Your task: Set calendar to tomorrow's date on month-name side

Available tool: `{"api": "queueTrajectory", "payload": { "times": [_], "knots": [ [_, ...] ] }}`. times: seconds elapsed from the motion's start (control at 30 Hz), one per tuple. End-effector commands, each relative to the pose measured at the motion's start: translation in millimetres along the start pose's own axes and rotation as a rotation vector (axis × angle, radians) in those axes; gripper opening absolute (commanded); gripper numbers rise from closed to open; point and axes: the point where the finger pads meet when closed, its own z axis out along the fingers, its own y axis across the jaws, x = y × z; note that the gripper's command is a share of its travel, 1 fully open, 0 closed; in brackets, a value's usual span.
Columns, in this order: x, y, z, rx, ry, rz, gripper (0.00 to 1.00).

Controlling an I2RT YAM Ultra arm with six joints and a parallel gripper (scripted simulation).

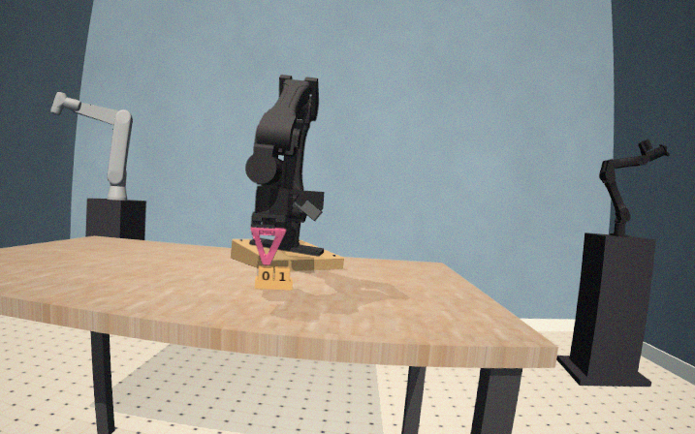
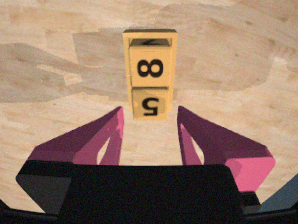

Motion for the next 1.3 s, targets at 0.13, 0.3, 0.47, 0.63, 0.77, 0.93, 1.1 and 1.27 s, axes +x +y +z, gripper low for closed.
{"api": "queueTrajectory", "payload": {
  "times": [0.13,0.3,0.47,0.63,0.77,0.93,1.1,1.27],
  "knots": [
    [-3,1,9.1,-0.007,-0.006,-0.002,0.45],
    [-5,4,18.2,-0.017,-0.008,-0.004,0.45],
    [-3,5,23.3,-0.016,-0.008,0.001,0.45],
    [-5,5,31.0,-0.017,-0.008,-0.003,0.45],
    [-2,0,31.4,-0.002,-0.005,-0.001,0.45],
    [-3,2,27.3,-0.002,-0.005,-0.002,0.45],
    [-3,2,27.3,-0.002,-0.005,-0.002,0.45],
    [-3,2,27.3,-0.002,-0.005,-0.002,0.45]
  ]
}}
